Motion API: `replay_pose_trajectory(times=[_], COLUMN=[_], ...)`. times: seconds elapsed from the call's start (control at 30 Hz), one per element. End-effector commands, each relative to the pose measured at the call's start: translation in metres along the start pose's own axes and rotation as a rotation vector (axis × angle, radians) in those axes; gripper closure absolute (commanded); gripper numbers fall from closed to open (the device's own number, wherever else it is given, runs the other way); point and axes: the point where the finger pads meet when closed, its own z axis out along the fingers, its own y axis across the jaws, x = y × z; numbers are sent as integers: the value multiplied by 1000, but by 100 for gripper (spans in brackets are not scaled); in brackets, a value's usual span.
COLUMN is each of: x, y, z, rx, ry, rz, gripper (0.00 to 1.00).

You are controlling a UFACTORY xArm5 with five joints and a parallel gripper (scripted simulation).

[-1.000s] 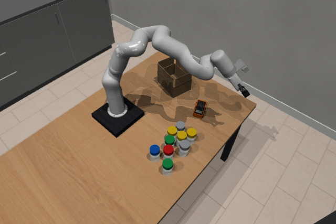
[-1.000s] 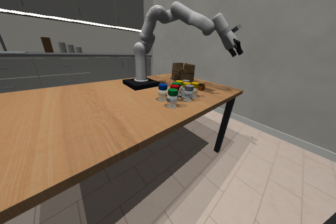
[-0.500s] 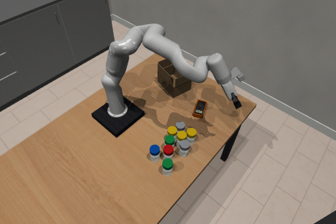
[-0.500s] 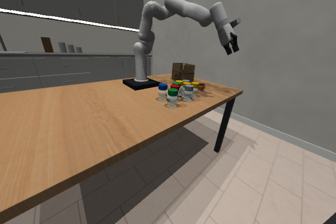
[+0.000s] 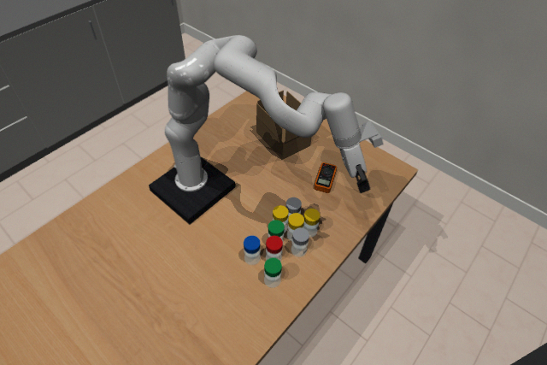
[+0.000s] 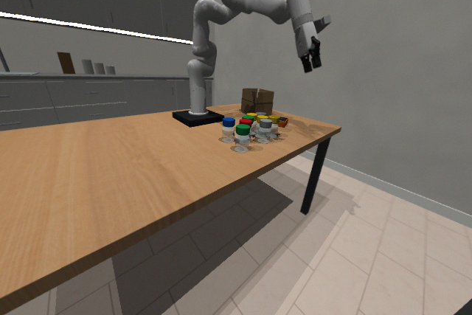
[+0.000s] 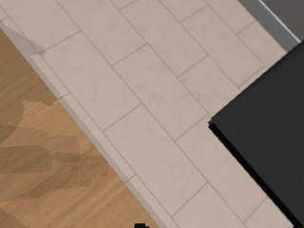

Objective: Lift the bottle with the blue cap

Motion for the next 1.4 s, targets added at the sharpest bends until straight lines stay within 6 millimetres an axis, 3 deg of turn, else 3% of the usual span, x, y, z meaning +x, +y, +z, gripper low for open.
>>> replay_pose_trajectory(times=[0.0,0.23,0.3,0.8,0.87,0.9,1.1,1.37], x=[-33,-86,-86,-200,-200,-213,-241,-256], y=[17,35,35,47,47,46,42,39], z=[-16,-38,-38,-94,-94,-101,-116,-125], rx=[9,40,40,144,144,159,194,216], ry=[-51,-132,-132,-285,-285,-301,-332,-348], rz=[-1,1,1,16,16,19,25,29], gripper=[21,21,21,21,21,21,21,21])
